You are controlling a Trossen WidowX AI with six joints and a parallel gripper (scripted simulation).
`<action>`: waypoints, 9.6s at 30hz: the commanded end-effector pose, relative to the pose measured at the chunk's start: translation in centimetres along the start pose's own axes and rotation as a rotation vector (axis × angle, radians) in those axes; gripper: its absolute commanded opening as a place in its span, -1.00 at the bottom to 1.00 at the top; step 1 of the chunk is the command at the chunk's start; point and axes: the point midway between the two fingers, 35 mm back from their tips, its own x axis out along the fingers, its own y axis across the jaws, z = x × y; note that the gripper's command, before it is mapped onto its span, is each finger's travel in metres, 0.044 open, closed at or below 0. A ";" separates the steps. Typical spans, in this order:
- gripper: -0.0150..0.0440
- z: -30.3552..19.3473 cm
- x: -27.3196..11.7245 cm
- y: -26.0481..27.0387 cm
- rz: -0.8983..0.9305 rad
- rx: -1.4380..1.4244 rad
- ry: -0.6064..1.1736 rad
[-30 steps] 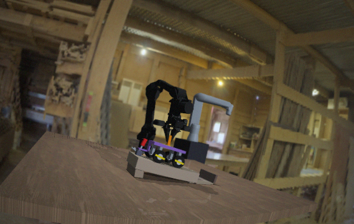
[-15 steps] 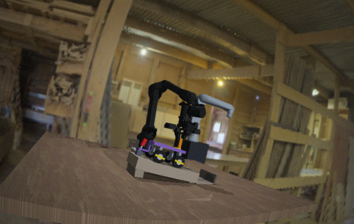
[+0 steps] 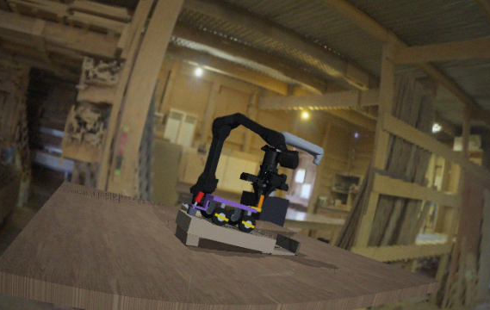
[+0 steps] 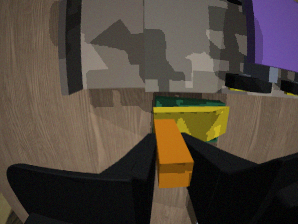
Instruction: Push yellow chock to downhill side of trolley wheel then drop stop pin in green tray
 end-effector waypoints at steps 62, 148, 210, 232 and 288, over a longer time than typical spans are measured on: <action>-0.49 3.1 6.8 -0.8 -0.058 0.003 -0.001; 0.15 6.2 -0.8 -7.9 -0.055 -0.346 -0.062; 0.15 6.6 -0.1 -24.9 -0.215 -1.559 0.201; 0.15 6.8 2.1 -25.6 -0.216 -1.559 0.201; -0.49 6.7 1.7 -25.7 -0.216 -1.559 0.201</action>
